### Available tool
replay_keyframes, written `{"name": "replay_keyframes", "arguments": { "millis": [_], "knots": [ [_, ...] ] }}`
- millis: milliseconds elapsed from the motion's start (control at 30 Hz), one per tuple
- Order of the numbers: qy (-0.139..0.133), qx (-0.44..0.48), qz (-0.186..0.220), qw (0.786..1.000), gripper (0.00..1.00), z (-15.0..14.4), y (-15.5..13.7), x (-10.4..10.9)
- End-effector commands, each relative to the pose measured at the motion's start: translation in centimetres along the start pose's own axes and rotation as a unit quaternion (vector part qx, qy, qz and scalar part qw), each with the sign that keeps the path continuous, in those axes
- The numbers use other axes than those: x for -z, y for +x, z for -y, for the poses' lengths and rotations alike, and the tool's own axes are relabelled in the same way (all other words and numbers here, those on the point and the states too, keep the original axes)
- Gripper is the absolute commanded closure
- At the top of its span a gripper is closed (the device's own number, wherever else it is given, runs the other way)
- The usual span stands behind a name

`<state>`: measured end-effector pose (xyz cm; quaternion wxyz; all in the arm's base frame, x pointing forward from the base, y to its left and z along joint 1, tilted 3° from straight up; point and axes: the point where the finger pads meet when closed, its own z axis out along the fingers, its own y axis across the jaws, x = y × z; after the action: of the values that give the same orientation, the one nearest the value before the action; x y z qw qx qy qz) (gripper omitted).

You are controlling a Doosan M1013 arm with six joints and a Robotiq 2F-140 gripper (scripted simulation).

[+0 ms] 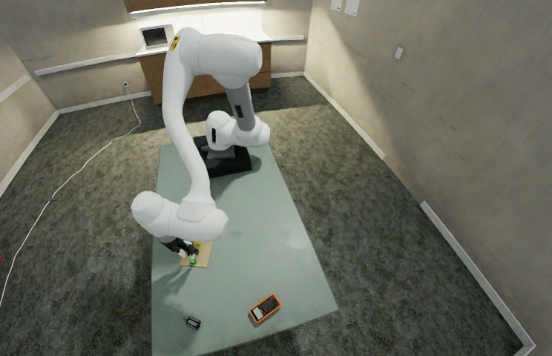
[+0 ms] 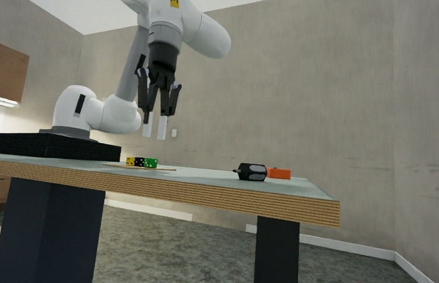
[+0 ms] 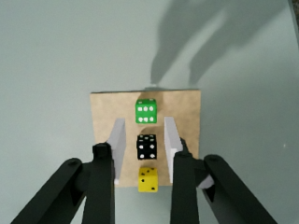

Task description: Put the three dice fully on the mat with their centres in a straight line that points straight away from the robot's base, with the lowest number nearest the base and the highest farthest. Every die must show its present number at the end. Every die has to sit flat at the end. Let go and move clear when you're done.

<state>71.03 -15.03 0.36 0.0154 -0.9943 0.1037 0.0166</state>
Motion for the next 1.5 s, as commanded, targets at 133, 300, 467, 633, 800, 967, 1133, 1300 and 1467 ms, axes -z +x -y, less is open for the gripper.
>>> {"name": "replay_keyframes", "arguments": {
  "millis": [133, 300, 467, 633, 800, 967, 1133, 1300, 1467],
  "knots": [
    [0.0, 0.0, -0.001, 1.0, 0.68, 0.0, 0.0, 1.6],
    [0.0, 0.0, -0.001, 1.0, 0.0, 0.0, 0.0, 1.6],
    [0.0, 0.0, -0.001, 1.0, 0.0, 0.0, 0.0, 1.6],
    [0.0, 0.0, -0.001, 1.0, 0.0, 0.0, 0.0, 1.6],
    [0.0, 0.0, -0.001, 1.0, 0.0, 0.0, 0.0, 1.6],
    [0.0, 0.0, -0.001, 1.0, 0.0, 0.0, 0.0, 1.6],
    [0.0, 0.0, -0.001, 1.0, 0.0, 0.0, 0.0, 2.1],
    [0.0, 0.0, -0.001, 1.0, 0.0, 0.0, 0.0, 3.7],
    [0.0, 0.0, -0.001, 1.0, 0.0, 0.0, 0.0, 5.0]
  ]
}}
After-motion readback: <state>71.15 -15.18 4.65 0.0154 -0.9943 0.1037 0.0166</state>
